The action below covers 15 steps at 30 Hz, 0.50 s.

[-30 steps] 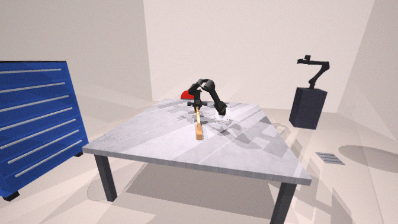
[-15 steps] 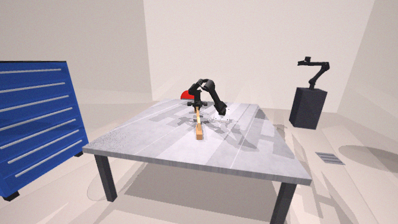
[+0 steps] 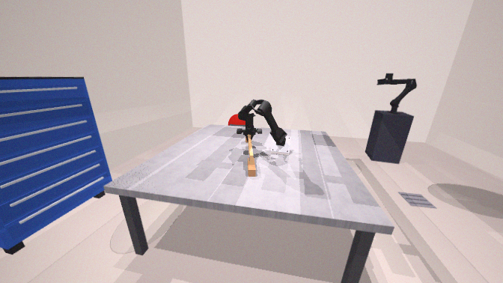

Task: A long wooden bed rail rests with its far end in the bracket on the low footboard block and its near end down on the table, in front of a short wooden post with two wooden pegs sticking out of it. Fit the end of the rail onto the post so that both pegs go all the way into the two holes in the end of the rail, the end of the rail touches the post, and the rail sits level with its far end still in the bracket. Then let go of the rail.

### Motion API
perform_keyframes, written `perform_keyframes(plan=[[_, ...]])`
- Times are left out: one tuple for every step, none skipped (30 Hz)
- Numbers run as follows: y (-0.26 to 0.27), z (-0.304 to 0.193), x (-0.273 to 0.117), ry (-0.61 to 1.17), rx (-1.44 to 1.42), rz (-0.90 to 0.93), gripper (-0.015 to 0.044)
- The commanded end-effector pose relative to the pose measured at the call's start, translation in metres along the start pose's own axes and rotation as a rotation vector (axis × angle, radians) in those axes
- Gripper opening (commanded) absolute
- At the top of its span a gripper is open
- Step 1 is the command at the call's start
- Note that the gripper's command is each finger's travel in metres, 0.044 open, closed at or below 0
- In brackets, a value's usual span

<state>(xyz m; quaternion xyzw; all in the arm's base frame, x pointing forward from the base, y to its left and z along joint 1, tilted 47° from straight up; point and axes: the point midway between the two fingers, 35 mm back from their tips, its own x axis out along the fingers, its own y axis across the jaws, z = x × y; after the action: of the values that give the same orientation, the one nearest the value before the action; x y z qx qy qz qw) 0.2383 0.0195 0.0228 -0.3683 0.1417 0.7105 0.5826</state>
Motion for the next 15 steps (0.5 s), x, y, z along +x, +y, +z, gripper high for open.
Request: perform_keyframes(plan=[[-0.0001, 0.0018, -0.0019, 0.004, 0.0, -0.003, 0.0], [-0.0001, 0.0021, -0.002, 0.004, 0.0, -0.003, 0.0], [0.0, 0.0024, -0.0022, 0.004, 0.0, -0.003, 0.0], [0.0, 0.0027, -0.0023, 0.004, 0.0, -0.003, 0.0], [0.0, 0.0026, -0.0023, 0.004, 0.0, -0.003, 0.0], [0.0, 0.0025, -0.0023, 0.004, 0.0, -0.003, 0.0], [0.0, 0.0023, -0.0024, 0.004, 0.0, -0.003, 0.0], [0.0, 0.0021, -0.0024, 0.004, 0.0, -0.003, 0.0], [0.0, 0.0019, -0.0024, 0.004, 0.0, -0.003, 0.0], [0.0, 0.0016, -0.0024, 0.004, 0.0, -0.003, 0.0], [0.0, 0.0012, -0.0023, 0.004, 0.0, -0.003, 0.0], [-0.0001, 0.0009, -0.0023, 0.004, 0.0, -0.003, 0.0], [-0.0001, 0.0006, -0.0023, 0.004, 0.0, -0.003, 0.0], [-0.0001, 0.0002, -0.0022, 0.004, 0.0, -0.003, 0.0], [-0.0001, -0.0001, -0.0022, 0.004, -0.001, -0.003, 0.0]])
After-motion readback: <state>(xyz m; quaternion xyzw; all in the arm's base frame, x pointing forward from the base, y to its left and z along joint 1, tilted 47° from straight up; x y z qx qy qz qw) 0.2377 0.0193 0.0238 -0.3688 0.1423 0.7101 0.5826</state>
